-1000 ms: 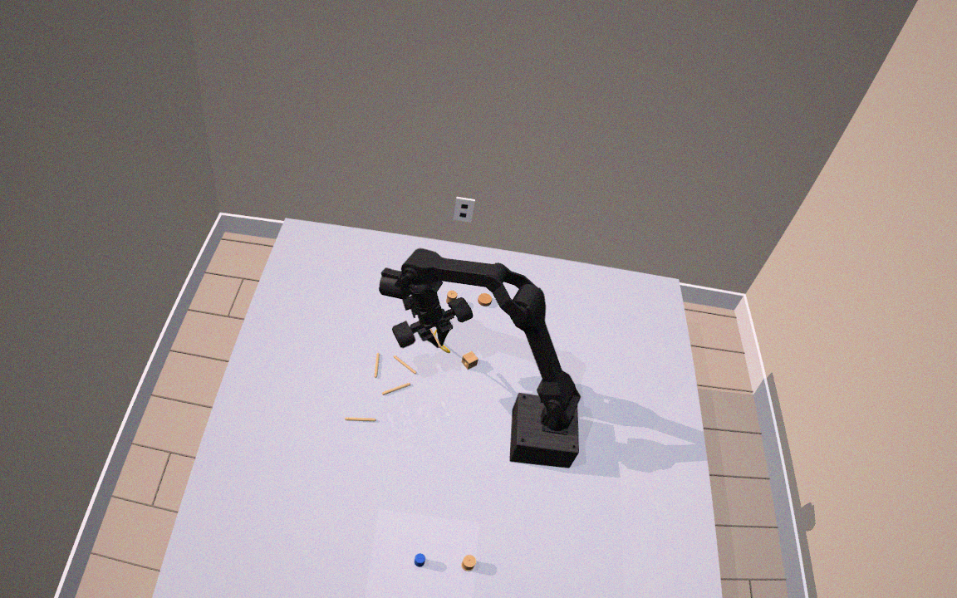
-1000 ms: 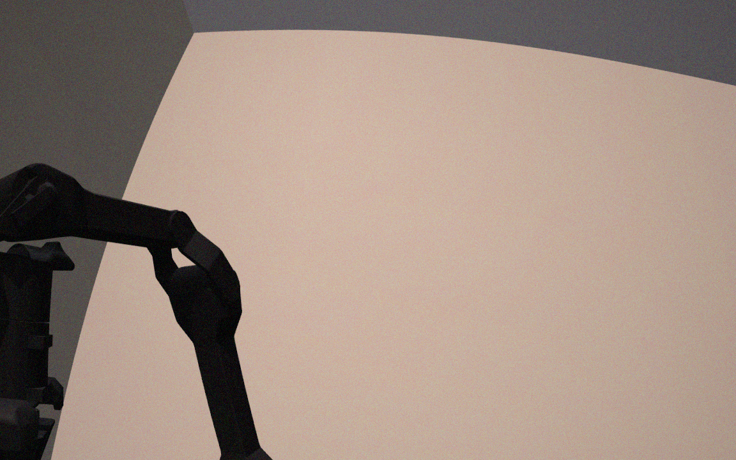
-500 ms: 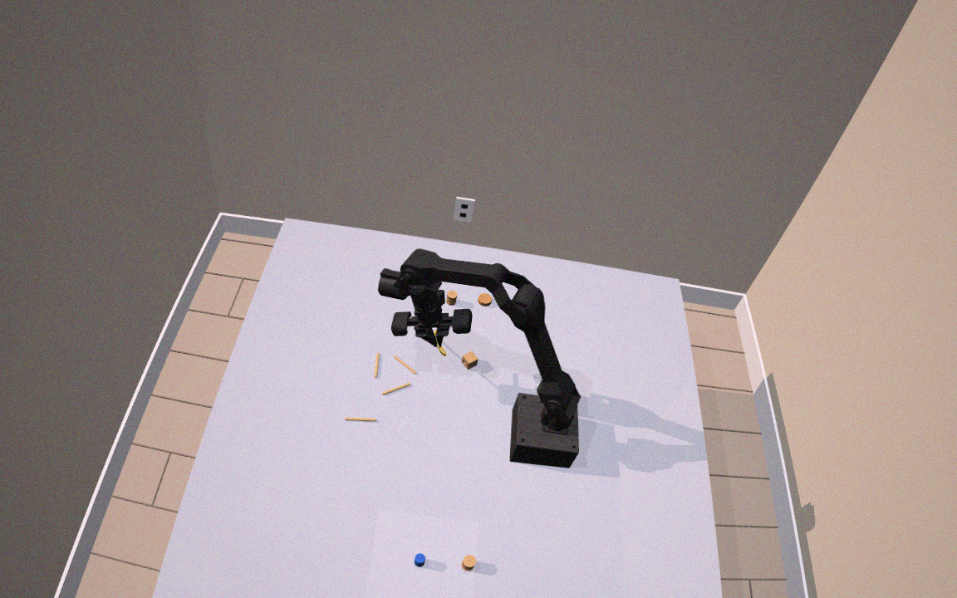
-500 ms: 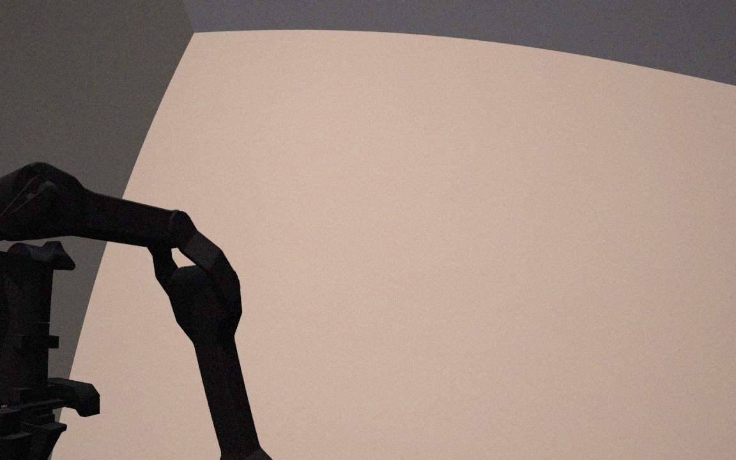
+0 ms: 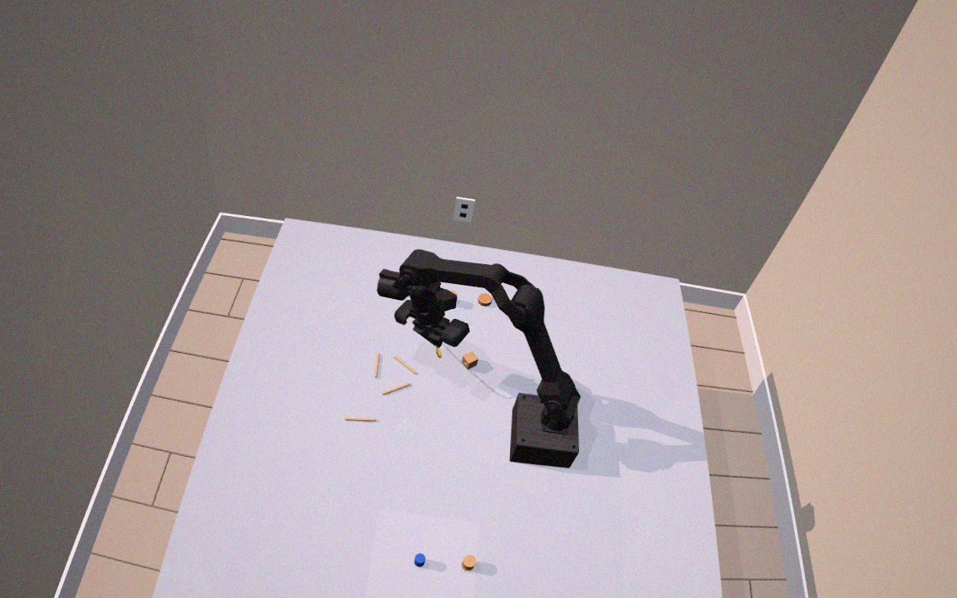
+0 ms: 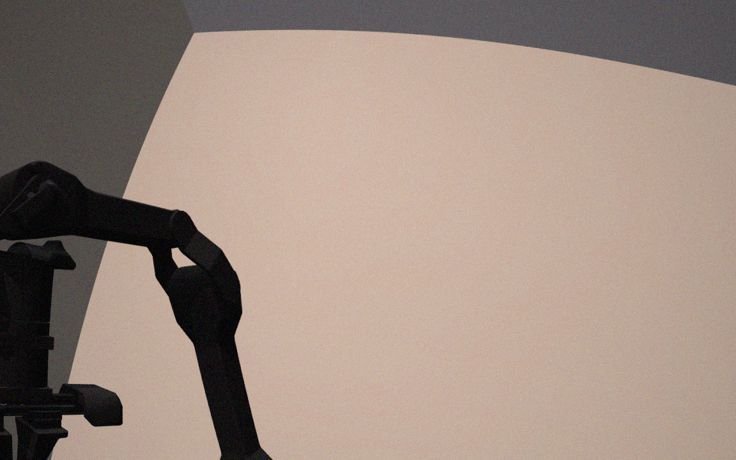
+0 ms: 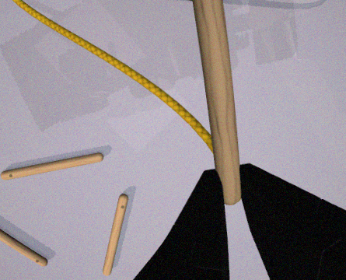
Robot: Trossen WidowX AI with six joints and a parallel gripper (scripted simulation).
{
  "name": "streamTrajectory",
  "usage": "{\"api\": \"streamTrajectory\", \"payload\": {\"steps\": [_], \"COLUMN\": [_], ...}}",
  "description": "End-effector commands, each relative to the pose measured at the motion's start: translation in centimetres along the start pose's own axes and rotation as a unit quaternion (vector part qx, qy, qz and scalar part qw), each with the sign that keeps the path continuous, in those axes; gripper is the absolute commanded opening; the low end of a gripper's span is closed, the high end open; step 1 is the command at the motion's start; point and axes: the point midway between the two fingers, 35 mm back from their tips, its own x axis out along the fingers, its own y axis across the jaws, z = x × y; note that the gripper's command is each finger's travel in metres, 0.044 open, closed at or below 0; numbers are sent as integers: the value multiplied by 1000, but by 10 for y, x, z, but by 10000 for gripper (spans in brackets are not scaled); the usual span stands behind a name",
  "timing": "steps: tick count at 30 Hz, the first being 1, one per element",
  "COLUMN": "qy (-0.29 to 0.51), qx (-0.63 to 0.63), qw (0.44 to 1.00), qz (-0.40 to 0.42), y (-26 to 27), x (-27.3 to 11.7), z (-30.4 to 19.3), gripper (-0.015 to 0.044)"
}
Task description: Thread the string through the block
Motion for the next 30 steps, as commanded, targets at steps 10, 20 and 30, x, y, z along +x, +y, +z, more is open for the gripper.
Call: {"api": "streamTrajectory", "payload": {"steps": [10, 20, 30], "qy": [-6, -8, -9], "qx": [227, 391, 534], "qw": [974, 920, 845], "qz": [3, 7, 10], "y": [1, 2, 2], "x": [-1, -1, -1], "z": [0, -1, -1], "gripper": [0, 0, 0]}}
